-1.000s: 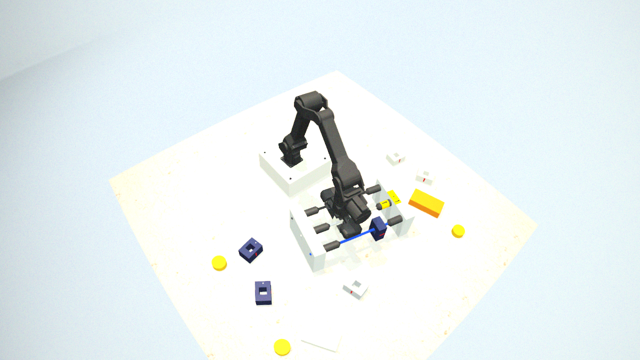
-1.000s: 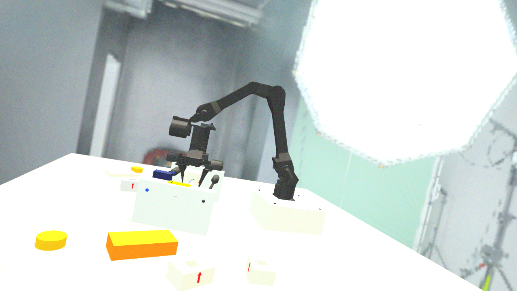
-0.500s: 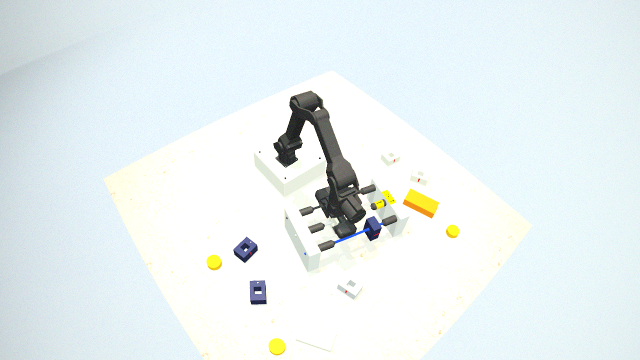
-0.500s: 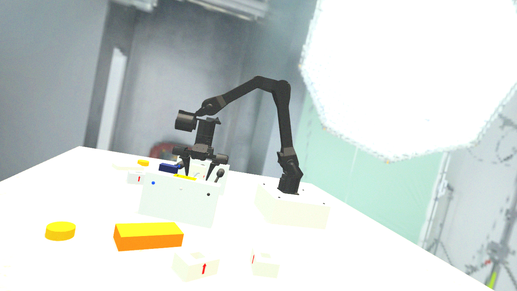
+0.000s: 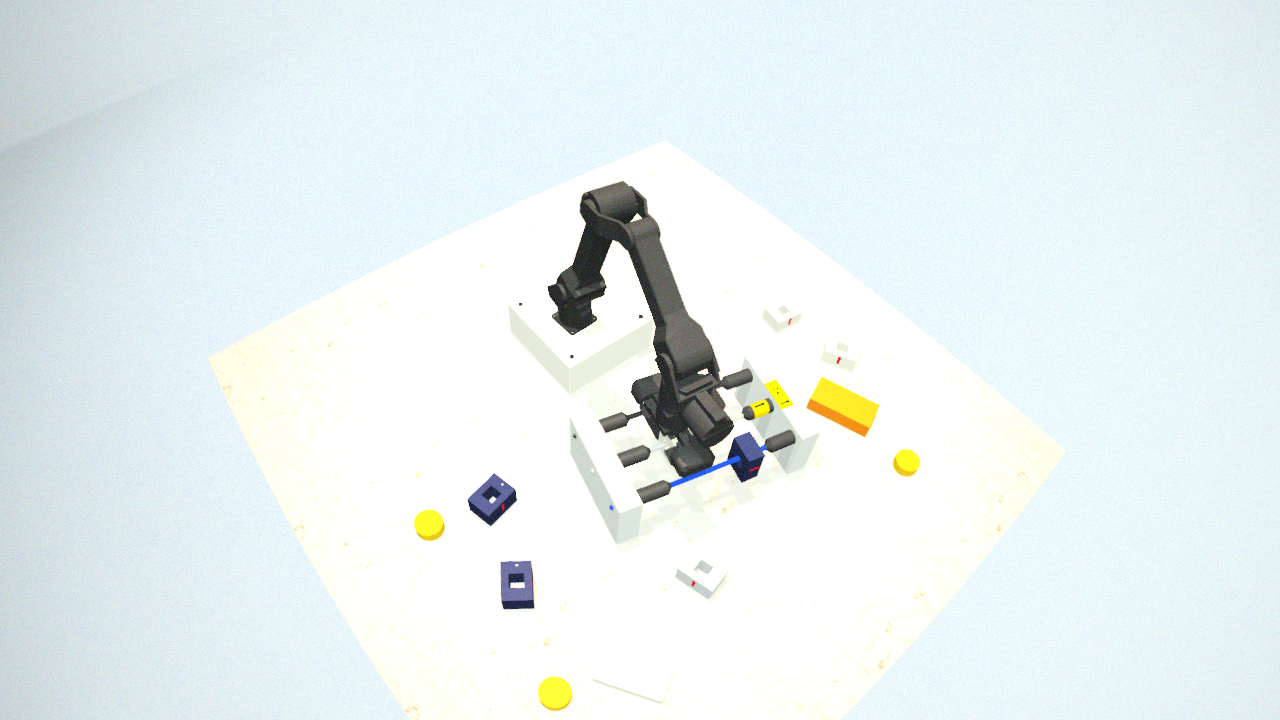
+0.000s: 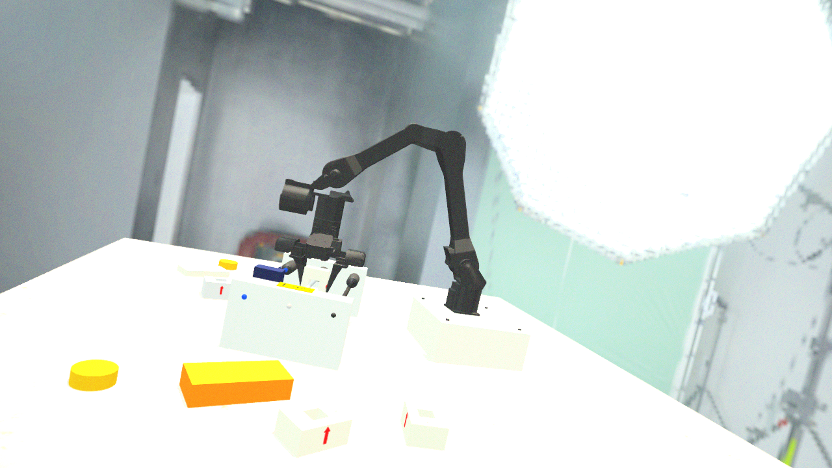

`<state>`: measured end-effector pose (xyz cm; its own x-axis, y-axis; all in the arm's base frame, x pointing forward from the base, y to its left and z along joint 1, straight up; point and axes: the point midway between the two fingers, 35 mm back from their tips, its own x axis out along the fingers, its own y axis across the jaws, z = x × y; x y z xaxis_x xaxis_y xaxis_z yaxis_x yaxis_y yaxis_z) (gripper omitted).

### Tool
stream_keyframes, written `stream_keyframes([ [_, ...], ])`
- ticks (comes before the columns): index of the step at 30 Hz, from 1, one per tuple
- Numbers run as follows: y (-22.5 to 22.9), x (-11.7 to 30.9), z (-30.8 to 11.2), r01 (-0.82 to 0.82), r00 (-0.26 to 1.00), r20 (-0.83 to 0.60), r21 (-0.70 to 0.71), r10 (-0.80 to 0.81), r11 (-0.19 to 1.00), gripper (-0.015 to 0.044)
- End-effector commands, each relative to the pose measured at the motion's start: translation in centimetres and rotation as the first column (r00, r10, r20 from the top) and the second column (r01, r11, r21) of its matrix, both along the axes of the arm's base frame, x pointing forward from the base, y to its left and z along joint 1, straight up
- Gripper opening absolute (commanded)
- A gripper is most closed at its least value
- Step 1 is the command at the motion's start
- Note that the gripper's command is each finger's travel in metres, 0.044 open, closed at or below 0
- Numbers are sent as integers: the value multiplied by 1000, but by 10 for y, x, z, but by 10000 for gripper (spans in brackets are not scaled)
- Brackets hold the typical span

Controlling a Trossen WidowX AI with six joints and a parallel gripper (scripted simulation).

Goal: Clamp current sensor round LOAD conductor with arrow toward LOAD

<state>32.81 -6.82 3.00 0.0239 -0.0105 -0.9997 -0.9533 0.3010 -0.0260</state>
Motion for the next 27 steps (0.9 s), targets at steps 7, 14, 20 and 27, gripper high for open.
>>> stream_keyframes([
  [7, 0, 0, 0, 0, 1000, 0, 0, 0, 1000, 86],
  [14, 0, 0, 2, 0, 1000, 3, -1, 0, 1000, 0],
  [20, 0, 0, 0, 0, 1000, 0, 0, 0, 1000, 0],
  [27, 0, 0, 0, 0, 1000, 0, 0, 0, 1000, 0],
])
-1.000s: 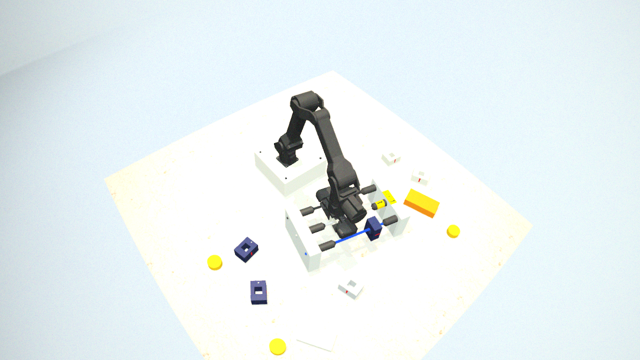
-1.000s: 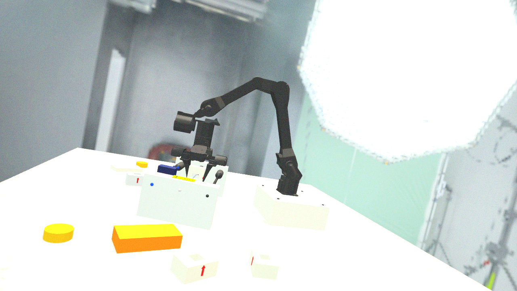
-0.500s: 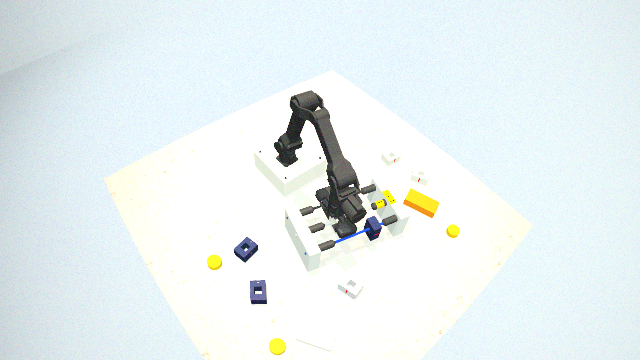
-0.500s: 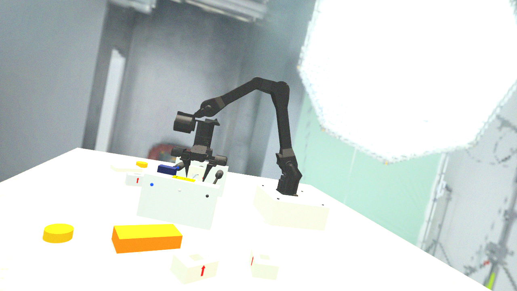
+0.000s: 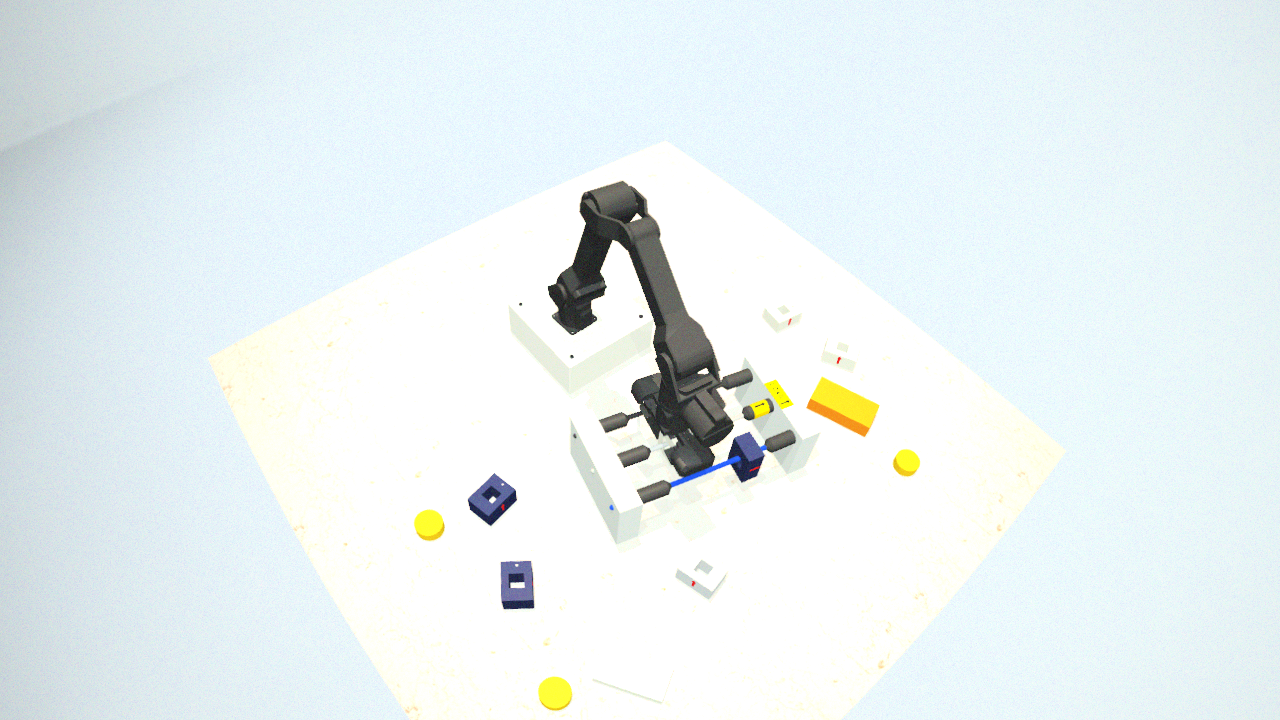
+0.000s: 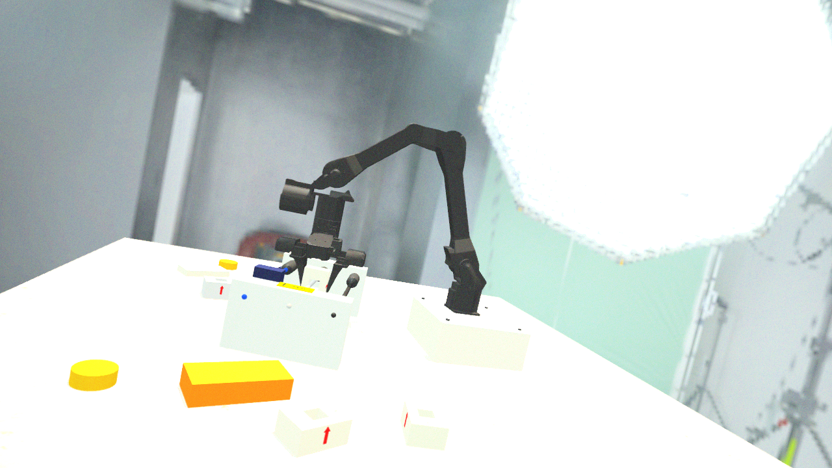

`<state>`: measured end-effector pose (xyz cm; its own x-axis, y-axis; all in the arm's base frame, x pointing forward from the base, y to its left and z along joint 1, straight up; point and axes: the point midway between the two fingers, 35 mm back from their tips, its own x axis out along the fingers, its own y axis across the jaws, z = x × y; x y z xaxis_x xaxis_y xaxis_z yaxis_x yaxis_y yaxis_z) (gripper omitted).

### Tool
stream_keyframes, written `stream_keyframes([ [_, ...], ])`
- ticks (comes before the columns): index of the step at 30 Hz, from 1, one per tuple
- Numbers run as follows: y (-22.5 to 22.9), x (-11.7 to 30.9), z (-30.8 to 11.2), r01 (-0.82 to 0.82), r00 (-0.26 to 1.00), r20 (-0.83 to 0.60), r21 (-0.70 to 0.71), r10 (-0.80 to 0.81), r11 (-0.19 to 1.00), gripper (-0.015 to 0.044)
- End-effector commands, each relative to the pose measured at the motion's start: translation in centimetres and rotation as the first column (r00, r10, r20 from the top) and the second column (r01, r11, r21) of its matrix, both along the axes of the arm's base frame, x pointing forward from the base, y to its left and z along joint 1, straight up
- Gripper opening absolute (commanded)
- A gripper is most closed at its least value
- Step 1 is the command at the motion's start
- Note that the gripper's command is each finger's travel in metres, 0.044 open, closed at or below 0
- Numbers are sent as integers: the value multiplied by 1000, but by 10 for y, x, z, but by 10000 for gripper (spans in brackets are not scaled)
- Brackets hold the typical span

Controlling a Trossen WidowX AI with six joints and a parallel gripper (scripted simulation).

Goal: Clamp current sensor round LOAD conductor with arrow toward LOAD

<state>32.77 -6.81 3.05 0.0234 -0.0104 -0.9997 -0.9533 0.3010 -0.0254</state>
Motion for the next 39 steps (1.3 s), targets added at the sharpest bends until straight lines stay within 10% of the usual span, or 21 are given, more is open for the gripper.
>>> stream_keyframes([
  [1, 0, 1, 0, 0, 1000, 0, 0, 0, 1000, 0],
  [17, 2, 2, -5, -1, 1000, -1, 0, 1, 1000, 0],
  [27, 1, 1, -1, -3, 1000, -3, 1, 3, 1000, 263],
  [39, 1, 1, -1, -3, 1000, -3, 1, 3, 1000, 269],
])
